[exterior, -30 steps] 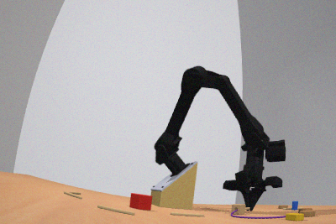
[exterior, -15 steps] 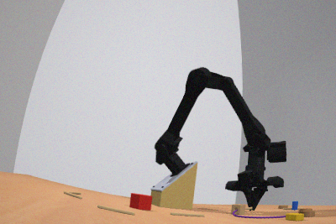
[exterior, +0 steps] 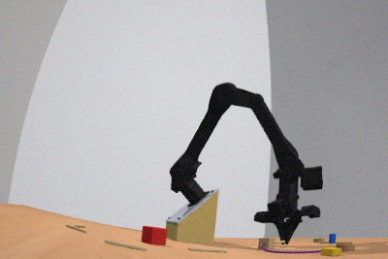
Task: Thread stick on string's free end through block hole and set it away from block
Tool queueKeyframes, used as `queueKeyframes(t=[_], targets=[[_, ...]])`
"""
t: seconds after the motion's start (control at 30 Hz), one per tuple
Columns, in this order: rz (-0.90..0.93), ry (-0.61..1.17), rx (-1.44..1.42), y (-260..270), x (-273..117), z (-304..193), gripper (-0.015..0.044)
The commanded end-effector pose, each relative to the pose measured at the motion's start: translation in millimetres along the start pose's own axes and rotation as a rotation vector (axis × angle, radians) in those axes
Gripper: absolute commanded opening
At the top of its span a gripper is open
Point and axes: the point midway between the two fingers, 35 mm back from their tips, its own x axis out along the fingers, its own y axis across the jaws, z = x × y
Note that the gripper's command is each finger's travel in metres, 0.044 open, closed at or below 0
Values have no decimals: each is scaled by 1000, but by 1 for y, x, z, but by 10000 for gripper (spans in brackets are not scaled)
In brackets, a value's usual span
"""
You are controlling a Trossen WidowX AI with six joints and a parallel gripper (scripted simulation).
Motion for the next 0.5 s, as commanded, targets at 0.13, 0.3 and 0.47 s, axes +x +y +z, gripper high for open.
queueKeyframes(t=[0.13, 0.3, 0.47], targets=[[-1, 2, 2, -2, -1, -7, 0], [-23, 3, -2, -1, 2, -12, 0], [-63, 2, -7, 0, 8, -21, 0]])
